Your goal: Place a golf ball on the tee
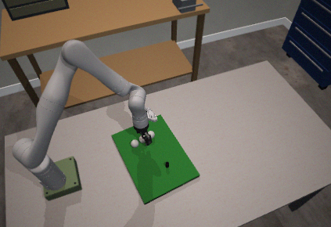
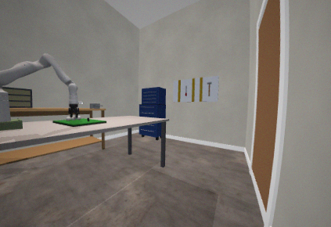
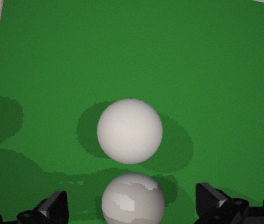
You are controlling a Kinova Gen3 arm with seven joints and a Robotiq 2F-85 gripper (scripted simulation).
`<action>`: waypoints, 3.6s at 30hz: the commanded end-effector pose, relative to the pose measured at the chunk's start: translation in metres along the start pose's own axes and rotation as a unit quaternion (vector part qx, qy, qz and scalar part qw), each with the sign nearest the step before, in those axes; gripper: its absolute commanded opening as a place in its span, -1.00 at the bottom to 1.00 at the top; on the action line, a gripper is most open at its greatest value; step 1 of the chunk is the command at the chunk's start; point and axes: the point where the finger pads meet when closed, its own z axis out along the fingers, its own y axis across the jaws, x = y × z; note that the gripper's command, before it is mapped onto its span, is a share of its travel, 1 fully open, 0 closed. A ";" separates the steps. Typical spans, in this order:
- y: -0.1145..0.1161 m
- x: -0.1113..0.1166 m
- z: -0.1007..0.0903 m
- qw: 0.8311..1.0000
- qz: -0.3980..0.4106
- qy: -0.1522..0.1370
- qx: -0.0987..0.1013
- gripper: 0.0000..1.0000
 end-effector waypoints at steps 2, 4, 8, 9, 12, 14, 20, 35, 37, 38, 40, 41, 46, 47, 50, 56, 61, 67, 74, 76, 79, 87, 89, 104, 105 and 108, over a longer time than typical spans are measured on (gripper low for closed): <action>0.002 0.000 0.006 1.000 0.003 0.000 0.001 1.00; 0.002 0.000 0.006 1.000 0.003 0.000 0.001 1.00; 0.002 0.000 0.006 1.000 0.003 0.000 0.001 1.00; 0.002 0.000 0.006 1.000 0.003 0.000 0.001 1.00; 0.002 0.000 0.006 1.000 0.003 0.000 0.001 -1.00; 0.002 0.000 0.006 1.000 0.003 0.000 0.001 -1.00; 0.002 0.000 0.006 1.000 0.003 0.000 0.001 -1.00; 0.002 0.000 0.006 1.000 0.003 0.000 0.001 -1.00; 0.002 0.000 0.006 1.000 0.003 0.000 0.001 -1.00; 0.002 0.000 0.006 1.000 0.003 0.000 0.001 -1.00; 0.002 0.000 0.006 1.000 0.003 0.000 0.001 -1.00; 0.002 0.000 0.006 1.000 0.003 0.000 0.001 -1.00; 0.002 0.000 0.005 1.000 0.003 0.000 0.001 -1.00; 0.002 0.000 0.005 1.000 0.003 0.000 0.001 -1.00; 0.002 0.001 0.002 1.000 0.003 0.001 0.001 -1.00; 0.000 -0.001 -0.034 1.000 0.002 -0.003 0.005 -1.00; 0.000 -0.001 -0.072 1.000 0.002 -0.003 0.004 -1.00; 0.003 0.002 -0.091 1.000 0.003 0.001 0.001 -1.00; 0.008 0.004 -0.096 1.000 0.003 0.002 0.001 -1.00; 0.023 0.008 -0.098 1.000 0.003 0.000 0.003 -1.00; 0.065 0.017 -0.106 1.000 -0.005 -0.002 0.005 -1.00; 0.169 0.022 -0.122 1.000 0.001 -0.006 0.004 -1.00; 0.187 0.021 -0.126 1.000 0.003 -0.004 0.003 -1.00; 0.196 0.019 -0.074 1.000 0.006 -0.005 0.000 -1.00; 0.196 0.019 -0.066 1.000 0.006 -0.005 0.000 -1.00; 0.196 0.018 -0.047 1.000 0.006 -0.005 0.000 -1.00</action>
